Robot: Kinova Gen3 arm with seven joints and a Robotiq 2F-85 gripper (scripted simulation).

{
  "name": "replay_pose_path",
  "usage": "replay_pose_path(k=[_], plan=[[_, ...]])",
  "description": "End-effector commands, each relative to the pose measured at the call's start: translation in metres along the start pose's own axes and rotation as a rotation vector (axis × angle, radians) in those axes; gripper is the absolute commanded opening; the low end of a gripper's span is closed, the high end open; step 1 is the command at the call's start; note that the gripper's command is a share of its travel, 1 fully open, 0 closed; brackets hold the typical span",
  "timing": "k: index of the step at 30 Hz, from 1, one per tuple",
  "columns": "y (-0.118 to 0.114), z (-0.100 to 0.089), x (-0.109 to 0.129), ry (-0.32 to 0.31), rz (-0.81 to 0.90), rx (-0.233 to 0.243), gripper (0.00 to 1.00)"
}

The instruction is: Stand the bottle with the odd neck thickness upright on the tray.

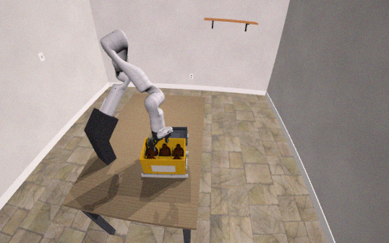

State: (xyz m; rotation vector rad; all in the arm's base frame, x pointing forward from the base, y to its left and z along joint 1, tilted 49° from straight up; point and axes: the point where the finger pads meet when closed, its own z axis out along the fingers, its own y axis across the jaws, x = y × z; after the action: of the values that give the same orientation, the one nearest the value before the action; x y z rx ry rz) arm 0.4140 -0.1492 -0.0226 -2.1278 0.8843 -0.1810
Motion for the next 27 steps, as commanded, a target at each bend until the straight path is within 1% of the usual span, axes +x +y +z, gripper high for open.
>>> replay_pose_path(k=[1,2,27], plan=[[-0.0032,0.0000,0.0037,0.008,0.006,0.007,1.00],[-0.0032,0.0000,0.0037,0.008,0.006,0.007,0.00],[-0.0032,0.0000,0.0037,0.008,0.006,0.007,0.00]])
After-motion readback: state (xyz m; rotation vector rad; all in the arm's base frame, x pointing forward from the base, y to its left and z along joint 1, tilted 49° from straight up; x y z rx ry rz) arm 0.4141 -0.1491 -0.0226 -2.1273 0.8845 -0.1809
